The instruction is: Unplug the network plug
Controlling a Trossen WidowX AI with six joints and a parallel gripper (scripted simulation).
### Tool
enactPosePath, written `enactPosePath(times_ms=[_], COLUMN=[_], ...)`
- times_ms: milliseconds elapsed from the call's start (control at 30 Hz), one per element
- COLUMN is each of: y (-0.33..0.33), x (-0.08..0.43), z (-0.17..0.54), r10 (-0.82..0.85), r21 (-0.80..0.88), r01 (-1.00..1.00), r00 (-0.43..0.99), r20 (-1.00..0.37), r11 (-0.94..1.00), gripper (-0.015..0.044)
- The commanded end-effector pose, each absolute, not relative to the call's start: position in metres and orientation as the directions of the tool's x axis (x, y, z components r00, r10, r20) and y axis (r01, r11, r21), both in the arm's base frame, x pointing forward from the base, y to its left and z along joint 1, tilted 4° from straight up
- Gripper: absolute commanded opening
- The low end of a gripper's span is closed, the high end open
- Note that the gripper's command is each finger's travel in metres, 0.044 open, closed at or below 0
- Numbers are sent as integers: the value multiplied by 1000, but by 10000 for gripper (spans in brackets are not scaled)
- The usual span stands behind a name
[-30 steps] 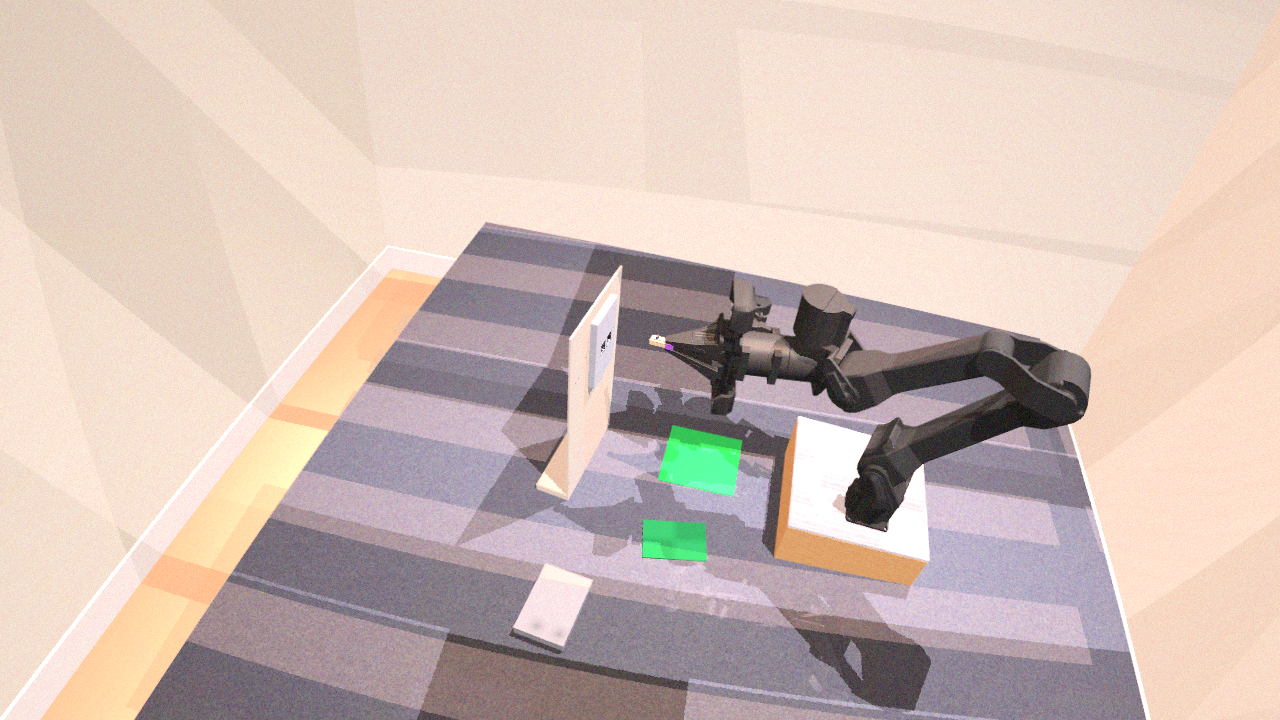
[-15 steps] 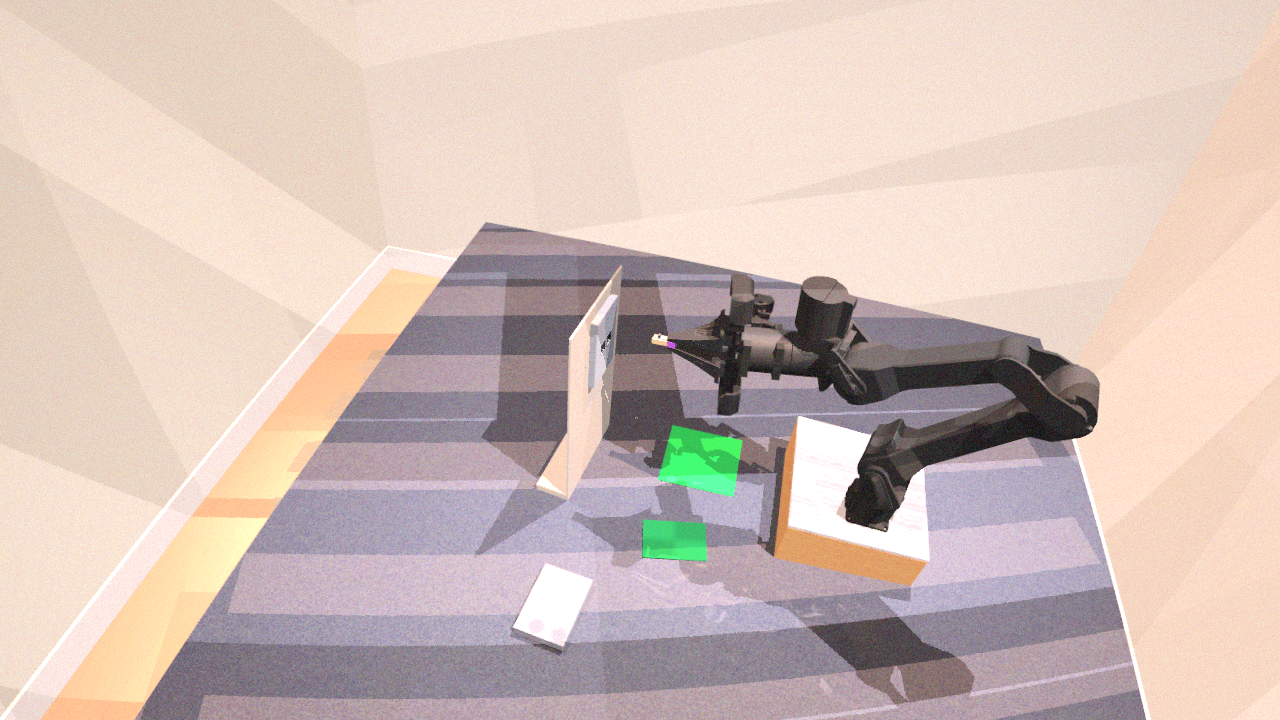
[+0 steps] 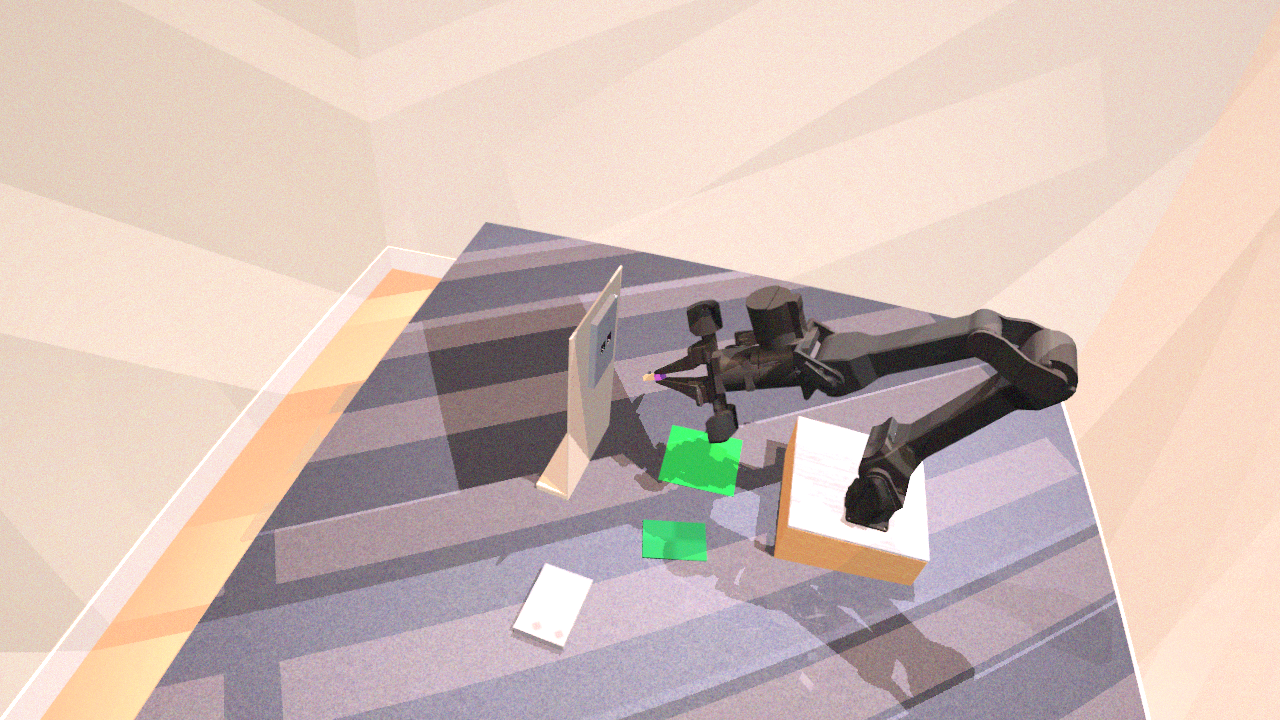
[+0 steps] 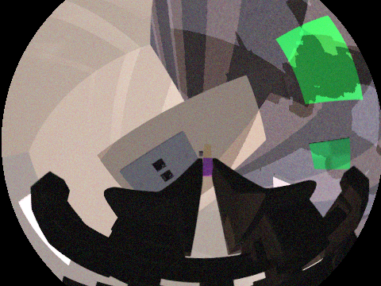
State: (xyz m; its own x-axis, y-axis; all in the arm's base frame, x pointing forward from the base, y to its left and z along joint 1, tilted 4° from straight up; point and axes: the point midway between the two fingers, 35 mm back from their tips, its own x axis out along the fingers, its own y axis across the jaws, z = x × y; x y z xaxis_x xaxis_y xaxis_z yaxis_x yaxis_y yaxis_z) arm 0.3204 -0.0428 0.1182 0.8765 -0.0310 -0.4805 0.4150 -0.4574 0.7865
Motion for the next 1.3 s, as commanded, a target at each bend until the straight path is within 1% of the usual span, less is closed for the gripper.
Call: enactPosePath(times_ms=[0, 300, 600, 800, 1000, 1267], y=[-46, -52, -59, -65, -70, -71], x=[319, 306, 285, 270, 255, 254], z=[101, 62, 34, 22, 17, 14], r10=[-82, -195, -321, -414, -509, -520], r21=[716, 579, 509, 508, 541, 546], r01=[443, 456, 410, 368, 332, 329], r00=[818, 647, 444, 308, 185, 172], r20=[-569, -737, -836, -857, -841, -837], r11=[-539, -675, -757, -779, -773, -770], gripper=[0, 0, 0, 0, 0, 0])
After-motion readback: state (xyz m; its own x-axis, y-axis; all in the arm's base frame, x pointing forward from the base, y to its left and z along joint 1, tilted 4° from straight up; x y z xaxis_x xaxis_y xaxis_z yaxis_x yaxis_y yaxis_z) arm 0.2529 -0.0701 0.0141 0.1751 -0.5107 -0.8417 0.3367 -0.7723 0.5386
